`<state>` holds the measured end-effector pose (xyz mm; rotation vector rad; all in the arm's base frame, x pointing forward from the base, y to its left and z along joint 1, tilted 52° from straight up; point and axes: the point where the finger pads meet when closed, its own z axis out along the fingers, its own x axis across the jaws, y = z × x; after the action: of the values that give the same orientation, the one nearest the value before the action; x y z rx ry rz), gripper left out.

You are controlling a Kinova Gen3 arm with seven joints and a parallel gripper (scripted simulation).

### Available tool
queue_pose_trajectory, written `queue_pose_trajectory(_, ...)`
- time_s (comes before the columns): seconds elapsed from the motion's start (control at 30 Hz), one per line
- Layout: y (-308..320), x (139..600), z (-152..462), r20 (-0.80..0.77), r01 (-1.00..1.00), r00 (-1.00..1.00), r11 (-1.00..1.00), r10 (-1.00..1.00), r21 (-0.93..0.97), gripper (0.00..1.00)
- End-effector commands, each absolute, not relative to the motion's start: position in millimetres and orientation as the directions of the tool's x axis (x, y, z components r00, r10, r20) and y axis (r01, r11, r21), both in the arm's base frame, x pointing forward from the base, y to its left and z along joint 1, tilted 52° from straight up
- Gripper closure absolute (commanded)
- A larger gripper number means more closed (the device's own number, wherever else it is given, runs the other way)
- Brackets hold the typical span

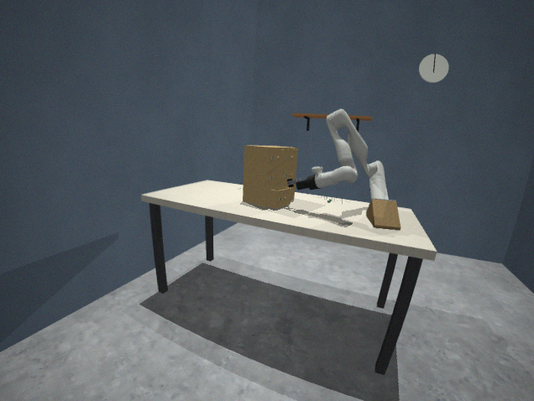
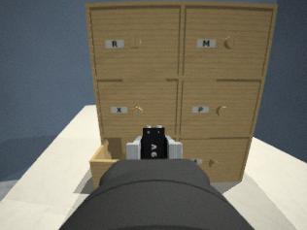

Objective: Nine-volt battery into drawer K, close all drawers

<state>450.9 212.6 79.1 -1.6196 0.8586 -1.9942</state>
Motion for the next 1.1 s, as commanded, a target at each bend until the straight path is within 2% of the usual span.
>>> queue_pose_trajectory(0.0, 210.9, 461.8, 86.8, 0.697, -0.056, -0.237, -0.707, -0.677, -0.705, 0.49)
queue_pose_trajectory(0.53, 212.6, 494.0, 99.4, 0.697, -0.056, -0.237, -0.707, -0.677, -0.705, 0.49)
queue_pose_trajectory(1.07, 212.8, 498.0, 101.0, 0.697, -0.056, -0.237, -0.707, -0.677, -0.705, 0.49)
